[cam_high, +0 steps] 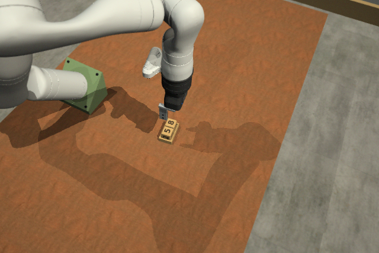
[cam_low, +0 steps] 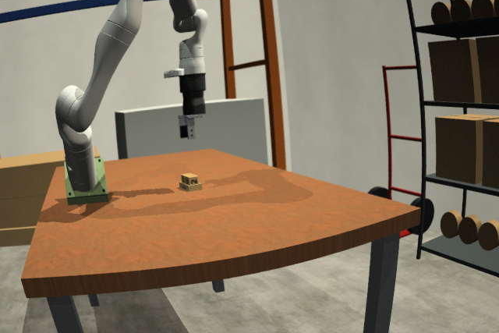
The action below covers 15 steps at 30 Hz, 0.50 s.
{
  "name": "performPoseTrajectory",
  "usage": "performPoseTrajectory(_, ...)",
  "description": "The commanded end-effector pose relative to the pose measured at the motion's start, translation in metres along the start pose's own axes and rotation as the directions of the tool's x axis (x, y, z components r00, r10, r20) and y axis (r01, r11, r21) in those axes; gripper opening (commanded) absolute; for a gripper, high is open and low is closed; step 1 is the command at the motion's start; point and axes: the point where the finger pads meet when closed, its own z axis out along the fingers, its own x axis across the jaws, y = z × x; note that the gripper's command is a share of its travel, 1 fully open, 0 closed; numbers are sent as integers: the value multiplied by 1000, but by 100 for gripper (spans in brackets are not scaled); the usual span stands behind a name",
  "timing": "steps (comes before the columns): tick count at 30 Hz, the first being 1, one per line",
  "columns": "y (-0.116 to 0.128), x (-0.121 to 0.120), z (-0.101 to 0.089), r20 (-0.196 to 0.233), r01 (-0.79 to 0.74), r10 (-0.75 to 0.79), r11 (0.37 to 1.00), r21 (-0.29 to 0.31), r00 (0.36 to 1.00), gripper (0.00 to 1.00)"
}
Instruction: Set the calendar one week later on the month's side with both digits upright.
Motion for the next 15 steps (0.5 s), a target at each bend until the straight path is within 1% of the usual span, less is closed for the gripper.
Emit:
performPoseTrajectory(1, 0, 0, 0, -1, 5, -5, 1000, -1, 1000, 100)
performPoseTrajectory(8, -1, 0, 1, 1, 45, -45, 999, 0, 999, 100)
performPoseTrajectory(15, -3, -2, 7, 6, 187, -187, 982, 4, 982, 100)
